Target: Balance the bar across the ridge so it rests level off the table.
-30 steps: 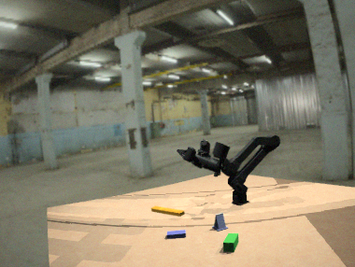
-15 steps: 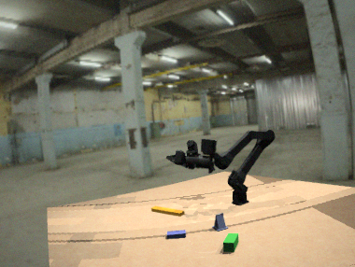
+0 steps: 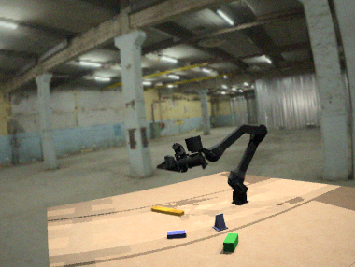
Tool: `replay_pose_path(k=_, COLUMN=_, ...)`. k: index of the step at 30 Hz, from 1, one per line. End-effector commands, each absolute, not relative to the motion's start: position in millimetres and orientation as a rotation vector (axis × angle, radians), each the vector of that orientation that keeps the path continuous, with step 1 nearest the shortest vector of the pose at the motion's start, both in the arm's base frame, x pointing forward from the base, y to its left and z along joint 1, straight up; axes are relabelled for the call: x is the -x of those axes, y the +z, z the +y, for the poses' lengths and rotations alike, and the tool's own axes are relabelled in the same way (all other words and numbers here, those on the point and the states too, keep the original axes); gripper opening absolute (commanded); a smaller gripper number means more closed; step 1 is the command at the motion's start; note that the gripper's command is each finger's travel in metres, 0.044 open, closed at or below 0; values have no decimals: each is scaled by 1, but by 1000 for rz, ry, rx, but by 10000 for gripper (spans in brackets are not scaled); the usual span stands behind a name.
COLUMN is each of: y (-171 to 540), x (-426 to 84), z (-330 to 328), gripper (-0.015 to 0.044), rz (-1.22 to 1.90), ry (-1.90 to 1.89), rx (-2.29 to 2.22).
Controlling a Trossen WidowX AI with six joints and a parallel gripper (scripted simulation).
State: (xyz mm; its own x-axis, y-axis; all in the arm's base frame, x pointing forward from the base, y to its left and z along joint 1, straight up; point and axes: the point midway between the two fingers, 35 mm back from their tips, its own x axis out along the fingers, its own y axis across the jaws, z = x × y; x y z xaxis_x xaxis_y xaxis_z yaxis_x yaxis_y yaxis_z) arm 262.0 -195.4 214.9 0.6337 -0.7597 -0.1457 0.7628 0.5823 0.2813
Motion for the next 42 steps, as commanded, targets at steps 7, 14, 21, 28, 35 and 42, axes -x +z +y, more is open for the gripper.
replay_pose_path(k=7, y=194, x=-289, z=-195, gripper=315, rz=225, ry=-855, rx=-417)
replay_pose_path(k=14, y=178, x=-300, z=-192, gripper=315, rz=370, ry=-841, rx=-476)
replay_pose_path(k=21, y=163, x=-308, z=-187, gripper=315, rz=515, ry=-832, rx=-538)
replay_pose_path(k=28, y=150, x=-312, z=-180, gripper=315, rz=660, ry=-830, rx=-603)
replay_pose_path(k=35, y=138, x=-313, z=-171, gripper=315, rz=806, ry=-834, rx=-670)
replay_pose_path(k=42, y=128, x=-311, z=-161, gripper=315, rz=953, ry=-845, rx=-738)
